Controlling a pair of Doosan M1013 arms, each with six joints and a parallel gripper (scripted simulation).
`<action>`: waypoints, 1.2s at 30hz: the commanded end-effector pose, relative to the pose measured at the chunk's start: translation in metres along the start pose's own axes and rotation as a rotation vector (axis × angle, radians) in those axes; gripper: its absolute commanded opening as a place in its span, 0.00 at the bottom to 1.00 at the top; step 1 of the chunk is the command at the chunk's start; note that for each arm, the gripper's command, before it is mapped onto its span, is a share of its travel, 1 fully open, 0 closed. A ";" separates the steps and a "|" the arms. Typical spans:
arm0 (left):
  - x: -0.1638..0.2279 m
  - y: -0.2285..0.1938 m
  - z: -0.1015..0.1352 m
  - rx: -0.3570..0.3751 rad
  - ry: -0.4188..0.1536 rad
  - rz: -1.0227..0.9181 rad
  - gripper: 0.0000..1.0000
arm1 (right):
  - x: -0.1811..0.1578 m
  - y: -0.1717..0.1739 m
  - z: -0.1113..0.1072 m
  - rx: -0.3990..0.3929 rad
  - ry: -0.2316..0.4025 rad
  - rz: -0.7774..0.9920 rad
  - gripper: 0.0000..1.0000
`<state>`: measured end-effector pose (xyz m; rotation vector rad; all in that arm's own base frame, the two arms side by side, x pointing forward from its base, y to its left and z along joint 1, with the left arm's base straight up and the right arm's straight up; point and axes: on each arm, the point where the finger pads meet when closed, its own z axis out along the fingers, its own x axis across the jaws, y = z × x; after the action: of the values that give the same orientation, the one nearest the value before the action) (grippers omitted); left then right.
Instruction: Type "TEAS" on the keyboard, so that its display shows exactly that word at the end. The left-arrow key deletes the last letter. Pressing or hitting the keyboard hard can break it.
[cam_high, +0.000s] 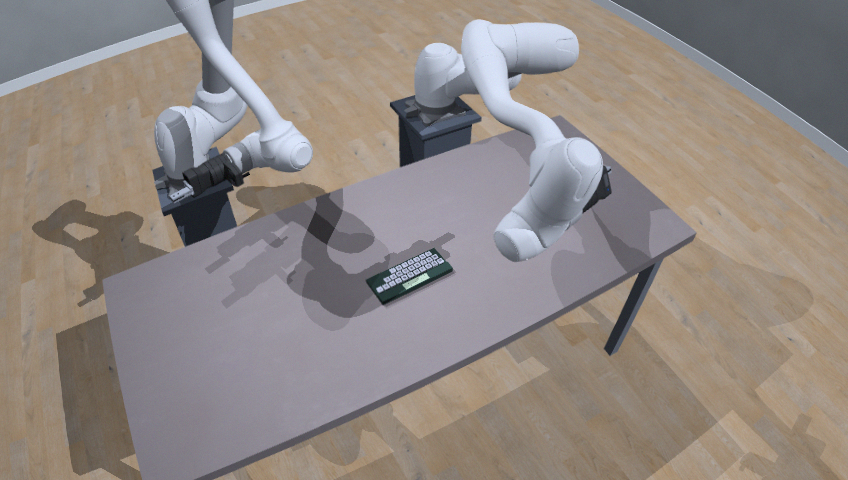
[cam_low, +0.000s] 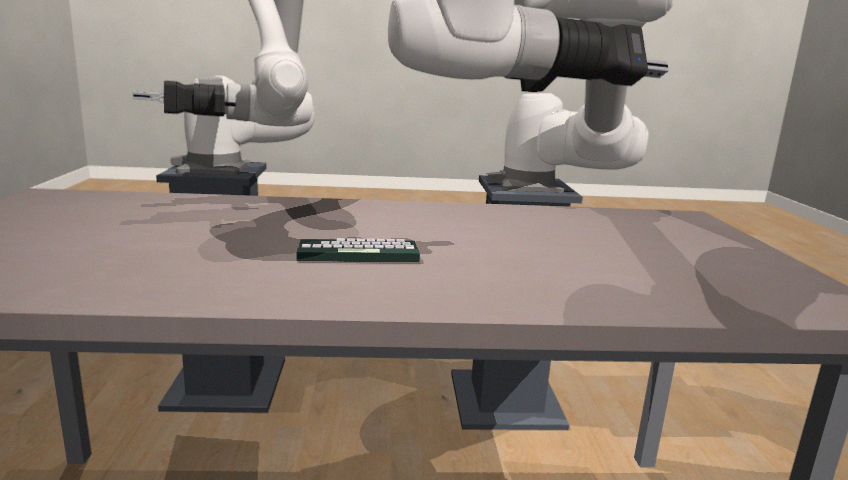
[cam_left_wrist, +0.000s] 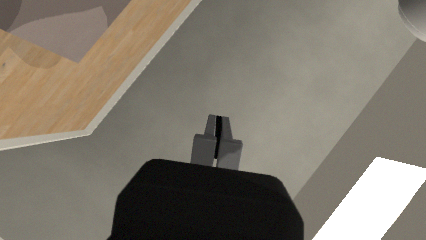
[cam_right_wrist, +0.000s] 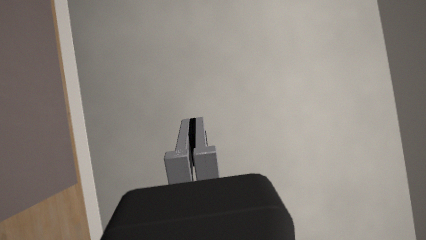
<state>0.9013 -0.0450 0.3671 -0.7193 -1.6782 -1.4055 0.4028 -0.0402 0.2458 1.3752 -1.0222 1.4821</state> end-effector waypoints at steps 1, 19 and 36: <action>0.002 0.001 0.000 0.000 -0.001 -0.002 0.17 | 0.000 0.000 0.000 0.000 0.000 0.001 0.17; 0.002 0.001 0.000 0.001 -0.001 -0.002 1.00 | 0.000 -0.001 0.000 -0.002 -0.001 0.005 0.00; 0.014 0.005 0.159 0.186 -0.021 0.123 1.00 | -0.024 -0.070 -0.038 -0.327 -0.101 0.548 0.00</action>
<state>0.8805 0.0530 0.3711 -0.7197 -1.7067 -1.2361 0.4429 -0.0010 0.2284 1.1298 -1.5276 1.5306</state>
